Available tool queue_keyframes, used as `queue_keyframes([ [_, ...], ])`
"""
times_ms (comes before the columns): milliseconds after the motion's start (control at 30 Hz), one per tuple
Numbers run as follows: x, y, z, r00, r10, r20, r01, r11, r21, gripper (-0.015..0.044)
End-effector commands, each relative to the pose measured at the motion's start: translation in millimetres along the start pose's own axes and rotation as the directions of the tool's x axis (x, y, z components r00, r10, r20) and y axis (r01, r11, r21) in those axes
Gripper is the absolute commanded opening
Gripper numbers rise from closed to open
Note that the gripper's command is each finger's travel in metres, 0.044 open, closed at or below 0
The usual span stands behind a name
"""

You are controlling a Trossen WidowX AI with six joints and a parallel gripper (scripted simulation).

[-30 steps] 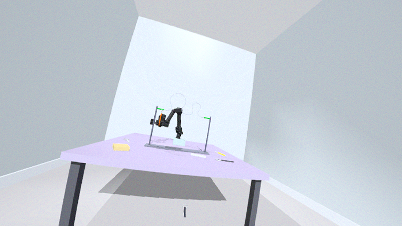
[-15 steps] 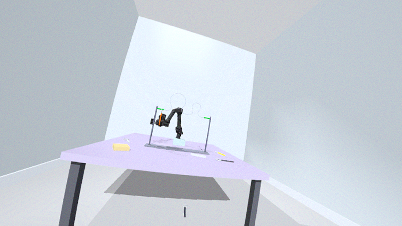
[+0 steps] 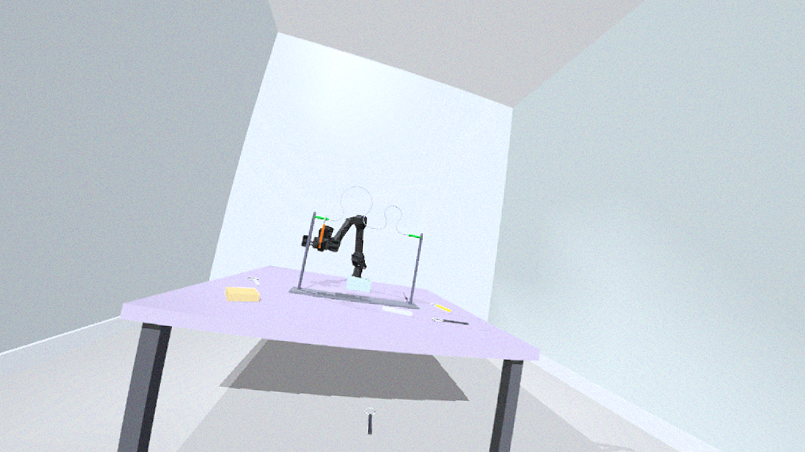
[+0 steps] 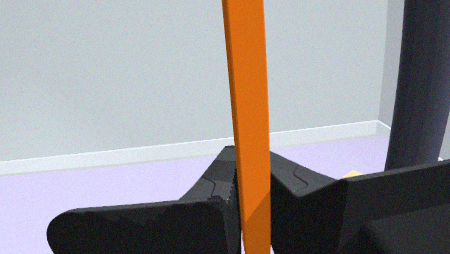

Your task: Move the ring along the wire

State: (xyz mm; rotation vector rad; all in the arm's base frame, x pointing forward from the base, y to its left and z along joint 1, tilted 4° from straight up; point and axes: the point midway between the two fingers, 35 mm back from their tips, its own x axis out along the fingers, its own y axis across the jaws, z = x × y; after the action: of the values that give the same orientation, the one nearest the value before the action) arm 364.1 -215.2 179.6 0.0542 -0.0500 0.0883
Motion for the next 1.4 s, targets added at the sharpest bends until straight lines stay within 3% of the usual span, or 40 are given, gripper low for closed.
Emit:
queue_keyframes([
  [0,0.3,-0.7,1.3,1.000,-0.003,0.002,0.003,1.000,-0.007,-0.0150],
  [1367,0.7,29.8,1.1,1.000,-0.002,0.001,0.002,1.000,0.013,-0.0150],
])
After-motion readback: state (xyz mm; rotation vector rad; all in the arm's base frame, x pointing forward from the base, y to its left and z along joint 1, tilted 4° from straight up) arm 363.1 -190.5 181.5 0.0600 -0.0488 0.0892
